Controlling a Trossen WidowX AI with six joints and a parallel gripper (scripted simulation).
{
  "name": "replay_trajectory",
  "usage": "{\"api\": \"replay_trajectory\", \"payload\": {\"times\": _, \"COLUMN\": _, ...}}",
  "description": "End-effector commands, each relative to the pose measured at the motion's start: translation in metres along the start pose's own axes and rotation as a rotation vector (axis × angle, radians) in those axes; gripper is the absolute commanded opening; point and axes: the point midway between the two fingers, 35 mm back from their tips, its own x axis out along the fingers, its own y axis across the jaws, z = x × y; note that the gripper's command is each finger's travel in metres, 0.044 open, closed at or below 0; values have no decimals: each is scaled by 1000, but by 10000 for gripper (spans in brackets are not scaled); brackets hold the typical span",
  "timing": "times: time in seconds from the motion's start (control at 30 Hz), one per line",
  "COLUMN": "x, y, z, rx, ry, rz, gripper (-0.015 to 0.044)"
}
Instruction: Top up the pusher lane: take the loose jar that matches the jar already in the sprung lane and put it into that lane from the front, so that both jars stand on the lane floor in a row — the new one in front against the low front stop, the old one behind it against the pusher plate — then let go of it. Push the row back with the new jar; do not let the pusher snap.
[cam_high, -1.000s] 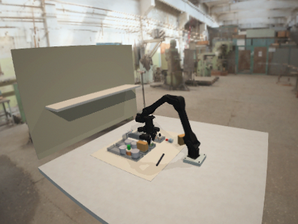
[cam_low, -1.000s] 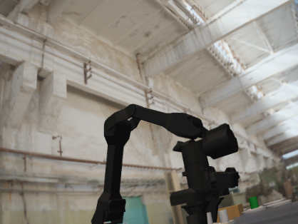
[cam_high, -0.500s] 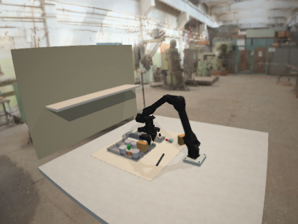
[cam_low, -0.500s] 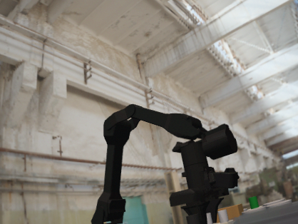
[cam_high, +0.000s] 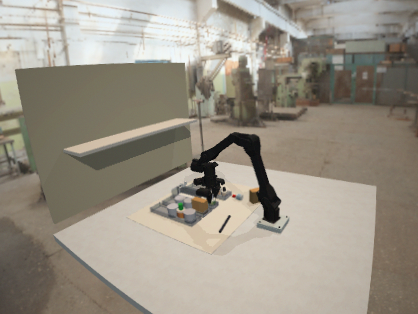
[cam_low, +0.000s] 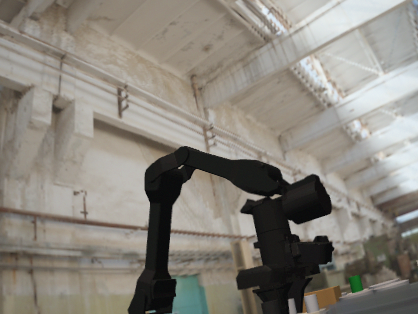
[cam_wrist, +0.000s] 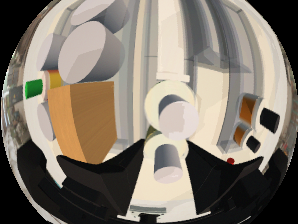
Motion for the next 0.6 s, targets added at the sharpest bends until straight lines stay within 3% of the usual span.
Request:
{"api": "replay_trajectory", "payload": {"times": 0.0, "x": 0, "y": 0, "z": 2, "rx": -2, "ry": -14, "rz": -1, "gripper": 0}}
{"api": "replay_trajectory", "payload": {"times": 0.57, "x": 0, "y": 0, "z": -3, "rx": -2, "ry": -14, "rz": -1, "gripper": 0}}
